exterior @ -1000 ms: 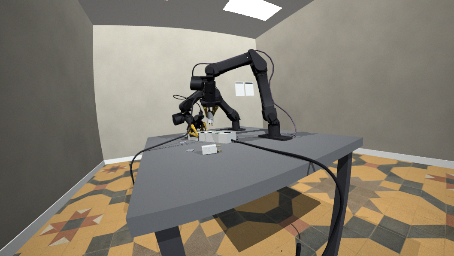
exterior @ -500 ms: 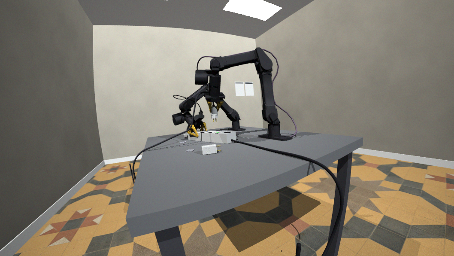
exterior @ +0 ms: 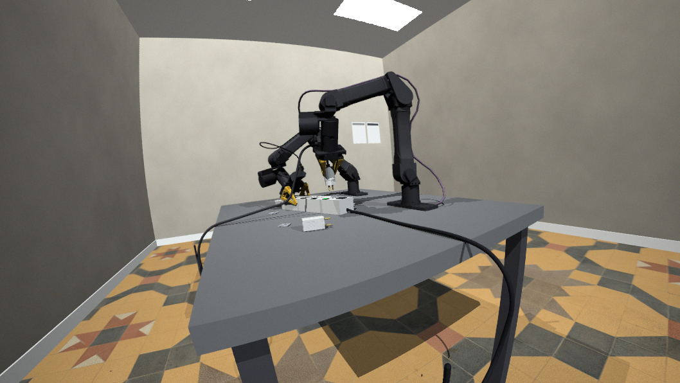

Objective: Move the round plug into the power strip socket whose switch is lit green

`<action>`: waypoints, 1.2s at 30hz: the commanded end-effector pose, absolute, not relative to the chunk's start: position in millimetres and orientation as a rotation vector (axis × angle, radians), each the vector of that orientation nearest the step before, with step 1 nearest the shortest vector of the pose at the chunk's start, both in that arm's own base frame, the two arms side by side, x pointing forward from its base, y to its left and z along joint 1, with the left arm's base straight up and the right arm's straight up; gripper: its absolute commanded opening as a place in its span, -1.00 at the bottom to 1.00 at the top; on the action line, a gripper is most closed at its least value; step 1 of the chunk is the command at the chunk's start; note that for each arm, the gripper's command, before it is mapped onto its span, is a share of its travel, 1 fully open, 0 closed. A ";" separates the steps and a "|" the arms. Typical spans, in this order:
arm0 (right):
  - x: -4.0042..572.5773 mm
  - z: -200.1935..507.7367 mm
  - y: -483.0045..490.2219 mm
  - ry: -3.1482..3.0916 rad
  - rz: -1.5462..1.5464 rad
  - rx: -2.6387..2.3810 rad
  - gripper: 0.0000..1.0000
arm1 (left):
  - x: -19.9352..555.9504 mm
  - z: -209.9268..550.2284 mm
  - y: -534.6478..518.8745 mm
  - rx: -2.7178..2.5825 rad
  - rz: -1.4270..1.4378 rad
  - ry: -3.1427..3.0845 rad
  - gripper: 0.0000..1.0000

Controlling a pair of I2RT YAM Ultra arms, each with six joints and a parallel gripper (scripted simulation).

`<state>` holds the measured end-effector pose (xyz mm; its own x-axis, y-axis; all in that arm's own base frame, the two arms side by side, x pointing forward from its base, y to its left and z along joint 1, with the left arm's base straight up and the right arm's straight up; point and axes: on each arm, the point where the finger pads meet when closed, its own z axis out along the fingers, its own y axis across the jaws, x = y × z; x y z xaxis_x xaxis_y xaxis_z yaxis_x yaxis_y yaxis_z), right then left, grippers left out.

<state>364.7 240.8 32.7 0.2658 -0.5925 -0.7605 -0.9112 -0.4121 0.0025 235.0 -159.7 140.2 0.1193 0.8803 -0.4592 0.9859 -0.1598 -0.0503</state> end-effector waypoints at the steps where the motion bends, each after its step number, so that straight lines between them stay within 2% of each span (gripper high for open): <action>1: 367.4 39.2 242.9 1.354 0.957 -2.093 0.45 | 234.0 144.9 -163.7 2.123 -0.582 1.799 -0.34; 3: 367.4 39.2 242.9 1.354 0.957 -2.093 0.45 | 234.9 147.5 -165.6 2.125 -0.581 1.796 -0.34; 5: 367.4 39.2 242.9 1.354 0.957 -2.093 0.90 | 235.9 148.4 -166.0 2.122 -0.574 1.790 -0.34; 6: 367.4 39.2 242.9 1.354 0.957 -2.093 1.00 | 235.9 148.4 -166.0 2.122 -0.574 1.790 -0.34; 16: 377.2 32.8 221.2 1.389 0.994 -2.096 1.00 | 239.9 144.4 -168.4 2.111 -0.543 1.743 -0.34; 25: 392.2 85.9 188.7 1.356 0.954 -2.094 1.00 | 240.5 123.9 -166.2 2.091 -0.542 1.726 -0.34; 36: 388.7 86.8 194.6 1.348 0.962 -2.090 1.00 | 233.4 113.3 -162.6 2.089 -0.570 1.752 -0.34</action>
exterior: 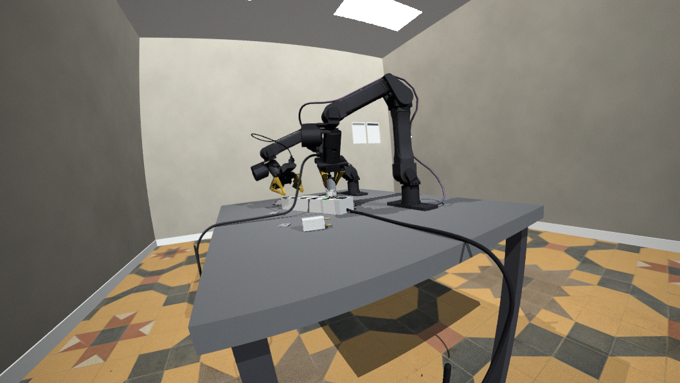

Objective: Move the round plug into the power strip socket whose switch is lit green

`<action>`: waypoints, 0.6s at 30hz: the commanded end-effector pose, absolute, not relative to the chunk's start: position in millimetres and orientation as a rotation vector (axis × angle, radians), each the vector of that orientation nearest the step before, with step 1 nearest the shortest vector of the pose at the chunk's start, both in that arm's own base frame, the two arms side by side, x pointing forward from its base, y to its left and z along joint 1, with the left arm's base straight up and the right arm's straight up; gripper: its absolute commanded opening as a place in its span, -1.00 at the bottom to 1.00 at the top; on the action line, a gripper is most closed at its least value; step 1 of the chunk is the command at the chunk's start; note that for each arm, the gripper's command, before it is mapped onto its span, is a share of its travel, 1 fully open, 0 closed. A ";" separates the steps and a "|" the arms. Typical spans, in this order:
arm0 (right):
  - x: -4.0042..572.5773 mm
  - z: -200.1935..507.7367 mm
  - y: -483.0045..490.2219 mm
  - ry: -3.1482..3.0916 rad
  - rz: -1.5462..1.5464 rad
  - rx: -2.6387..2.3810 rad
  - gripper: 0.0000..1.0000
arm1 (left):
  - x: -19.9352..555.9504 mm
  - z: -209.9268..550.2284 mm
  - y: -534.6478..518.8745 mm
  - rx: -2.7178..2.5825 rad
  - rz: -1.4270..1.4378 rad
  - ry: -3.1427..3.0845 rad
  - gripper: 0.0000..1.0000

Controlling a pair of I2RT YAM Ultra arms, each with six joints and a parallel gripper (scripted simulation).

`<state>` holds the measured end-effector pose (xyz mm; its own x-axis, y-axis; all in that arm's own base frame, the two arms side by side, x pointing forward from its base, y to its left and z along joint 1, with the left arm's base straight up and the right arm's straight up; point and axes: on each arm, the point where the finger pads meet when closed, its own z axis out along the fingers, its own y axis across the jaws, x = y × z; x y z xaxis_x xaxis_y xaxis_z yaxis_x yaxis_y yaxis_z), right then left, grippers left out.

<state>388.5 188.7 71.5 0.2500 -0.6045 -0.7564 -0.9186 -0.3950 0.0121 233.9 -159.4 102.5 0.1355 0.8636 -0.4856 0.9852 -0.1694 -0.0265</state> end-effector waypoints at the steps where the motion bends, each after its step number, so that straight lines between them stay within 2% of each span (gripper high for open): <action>1: 388.7 86.8 194.6 1.348 0.962 -2.090 1.00 | 233.4 113.3 -162.6 2.089 -0.570 1.752 -0.34; 18: 388.7 86.8 194.6 1.348 0.962 -2.090 1.00 | 237.3 104.6 -163.5 2.083 -0.595 1.745 -0.34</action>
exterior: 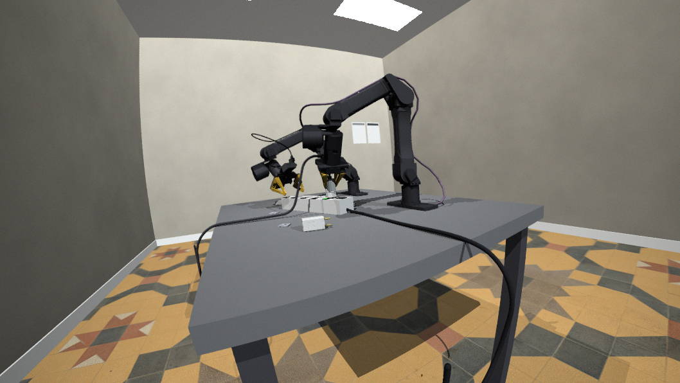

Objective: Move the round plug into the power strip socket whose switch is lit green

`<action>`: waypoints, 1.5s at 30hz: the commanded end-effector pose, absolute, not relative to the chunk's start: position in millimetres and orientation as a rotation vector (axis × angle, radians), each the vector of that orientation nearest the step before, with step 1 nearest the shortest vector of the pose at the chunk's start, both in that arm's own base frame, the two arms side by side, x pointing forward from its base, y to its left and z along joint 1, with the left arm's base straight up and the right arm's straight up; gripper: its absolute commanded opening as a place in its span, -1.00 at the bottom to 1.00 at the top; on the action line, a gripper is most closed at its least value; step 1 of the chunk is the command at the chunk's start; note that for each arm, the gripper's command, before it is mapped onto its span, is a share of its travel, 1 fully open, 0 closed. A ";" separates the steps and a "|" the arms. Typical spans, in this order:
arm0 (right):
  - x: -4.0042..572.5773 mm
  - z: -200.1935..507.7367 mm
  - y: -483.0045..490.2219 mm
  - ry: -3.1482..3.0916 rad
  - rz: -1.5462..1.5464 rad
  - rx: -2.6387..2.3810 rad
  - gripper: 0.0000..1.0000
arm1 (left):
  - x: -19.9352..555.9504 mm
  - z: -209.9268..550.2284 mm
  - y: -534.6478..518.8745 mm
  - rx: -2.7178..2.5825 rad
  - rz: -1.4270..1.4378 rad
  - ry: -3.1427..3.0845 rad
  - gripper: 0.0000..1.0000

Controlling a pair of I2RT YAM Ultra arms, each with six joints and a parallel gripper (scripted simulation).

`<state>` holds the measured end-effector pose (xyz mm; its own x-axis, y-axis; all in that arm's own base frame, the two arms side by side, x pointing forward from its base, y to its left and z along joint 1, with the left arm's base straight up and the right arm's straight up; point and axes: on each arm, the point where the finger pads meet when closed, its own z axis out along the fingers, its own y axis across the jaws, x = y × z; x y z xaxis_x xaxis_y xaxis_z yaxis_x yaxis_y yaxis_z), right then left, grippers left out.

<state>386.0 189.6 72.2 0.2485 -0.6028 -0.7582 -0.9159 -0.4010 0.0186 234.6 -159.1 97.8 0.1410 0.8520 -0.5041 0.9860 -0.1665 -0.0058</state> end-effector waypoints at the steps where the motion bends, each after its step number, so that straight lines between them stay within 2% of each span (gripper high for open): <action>1: 388.7 86.8 194.6 1.348 0.962 -2.090 1.00 | 238.2 105.4 -163.8 2.081 -0.592 1.744 -0.34; 18: 388.7 86.8 194.6 1.348 0.962 -2.090 1.00 | 233.4 75.9 -160.7 2.103 -0.589 1.762 -0.34; 45: 388.7 86.8 194.6 1.348 0.962 -2.090 1.00 | 231.7 73.3 -151.9 2.136 -0.574 1.819 -0.34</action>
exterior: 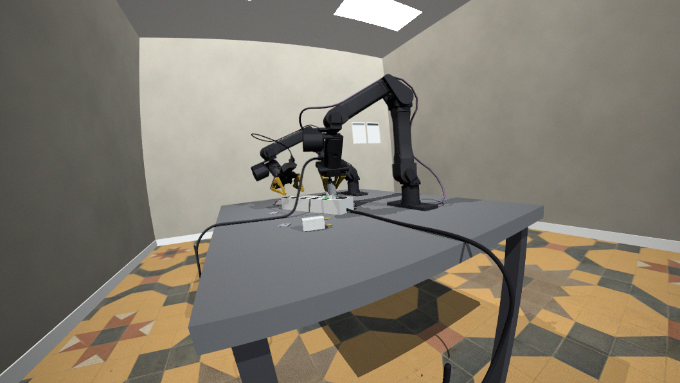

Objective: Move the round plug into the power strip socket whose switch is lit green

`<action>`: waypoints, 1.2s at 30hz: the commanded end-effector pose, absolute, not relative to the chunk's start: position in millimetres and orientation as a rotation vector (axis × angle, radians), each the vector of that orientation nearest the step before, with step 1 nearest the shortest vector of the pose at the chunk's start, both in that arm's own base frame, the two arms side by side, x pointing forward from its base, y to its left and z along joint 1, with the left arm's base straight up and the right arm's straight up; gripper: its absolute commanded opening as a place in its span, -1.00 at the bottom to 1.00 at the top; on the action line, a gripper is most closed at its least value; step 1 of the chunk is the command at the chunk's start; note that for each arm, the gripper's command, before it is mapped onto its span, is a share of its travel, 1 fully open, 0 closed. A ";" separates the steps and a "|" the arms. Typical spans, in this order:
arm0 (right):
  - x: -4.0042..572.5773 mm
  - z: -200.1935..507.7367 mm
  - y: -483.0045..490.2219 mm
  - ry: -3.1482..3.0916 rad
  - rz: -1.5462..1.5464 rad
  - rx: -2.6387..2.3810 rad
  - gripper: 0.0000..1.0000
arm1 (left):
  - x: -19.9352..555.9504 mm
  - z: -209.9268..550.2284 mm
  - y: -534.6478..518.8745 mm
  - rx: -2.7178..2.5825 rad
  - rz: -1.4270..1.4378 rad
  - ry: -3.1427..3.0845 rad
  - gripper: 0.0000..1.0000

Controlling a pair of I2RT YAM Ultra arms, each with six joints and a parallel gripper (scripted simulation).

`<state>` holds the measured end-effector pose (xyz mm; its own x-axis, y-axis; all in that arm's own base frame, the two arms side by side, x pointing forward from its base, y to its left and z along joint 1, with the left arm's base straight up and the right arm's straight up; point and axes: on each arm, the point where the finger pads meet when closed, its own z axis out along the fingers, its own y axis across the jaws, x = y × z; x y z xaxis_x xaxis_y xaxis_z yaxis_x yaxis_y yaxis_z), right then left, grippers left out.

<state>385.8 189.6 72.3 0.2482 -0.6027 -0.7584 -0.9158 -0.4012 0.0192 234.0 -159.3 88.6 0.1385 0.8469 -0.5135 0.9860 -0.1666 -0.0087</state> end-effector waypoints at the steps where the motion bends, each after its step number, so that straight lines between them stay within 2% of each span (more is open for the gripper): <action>1: 388.7 86.8 194.6 1.348 0.962 -2.090 1.00 | 231.7 73.3 -151.9 2.136 -0.574 1.819 -0.34; 9: 389.9 81.4 194.3 1.366 0.969 -2.091 1.00 | 238.8 94.3 -161.8 2.096 -0.549 1.727 -0.34; 17: 391.9 122.9 204.9 1.332 0.830 -2.127 1.00 | 238.1 91.0 -161.4 2.099 -0.556 1.734 -0.34; 36: 379.7 130.8 212.4 1.323 0.858 -2.129 1.00 | 235.3 90.4 -159.5 2.103 -0.579 1.761 -0.34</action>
<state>378.8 208.7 103.7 0.2992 -0.6227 -0.7230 -0.9089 -0.4168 -0.0172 233.9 -159.1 88.6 0.1405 0.8473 -0.5121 0.9858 -0.1675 -0.0067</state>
